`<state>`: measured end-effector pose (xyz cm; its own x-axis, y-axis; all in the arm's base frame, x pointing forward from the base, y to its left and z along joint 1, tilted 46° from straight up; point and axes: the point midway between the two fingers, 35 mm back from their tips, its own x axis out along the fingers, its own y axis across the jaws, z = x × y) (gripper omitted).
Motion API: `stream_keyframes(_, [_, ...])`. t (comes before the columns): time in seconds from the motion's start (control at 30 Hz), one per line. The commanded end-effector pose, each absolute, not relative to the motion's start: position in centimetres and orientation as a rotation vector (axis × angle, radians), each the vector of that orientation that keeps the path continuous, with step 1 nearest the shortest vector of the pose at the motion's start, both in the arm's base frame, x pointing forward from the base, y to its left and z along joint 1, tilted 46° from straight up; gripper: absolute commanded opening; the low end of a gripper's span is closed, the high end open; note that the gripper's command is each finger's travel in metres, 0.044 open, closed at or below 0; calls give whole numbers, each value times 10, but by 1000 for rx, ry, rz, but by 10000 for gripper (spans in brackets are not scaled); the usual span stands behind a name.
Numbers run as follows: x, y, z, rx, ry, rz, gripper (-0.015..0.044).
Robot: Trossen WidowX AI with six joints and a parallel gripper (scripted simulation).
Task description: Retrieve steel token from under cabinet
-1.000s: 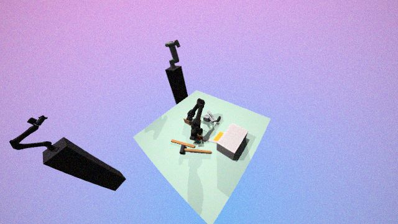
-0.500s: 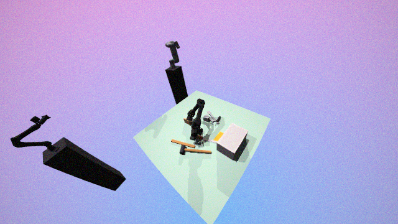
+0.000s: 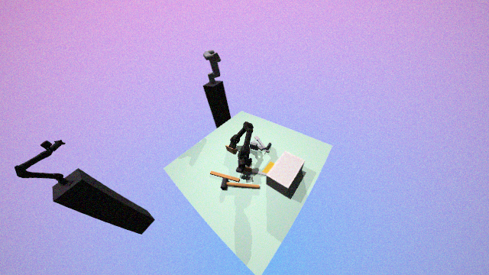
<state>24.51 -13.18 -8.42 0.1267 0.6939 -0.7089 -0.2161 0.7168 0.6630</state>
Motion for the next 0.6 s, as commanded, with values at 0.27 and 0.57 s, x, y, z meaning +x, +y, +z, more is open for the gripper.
stream_keyframes(0.27, [264,-131,-80,459,1284,693,0])
stream_keyframes(0.57, [278,-131,-77,459,1284,693,0])
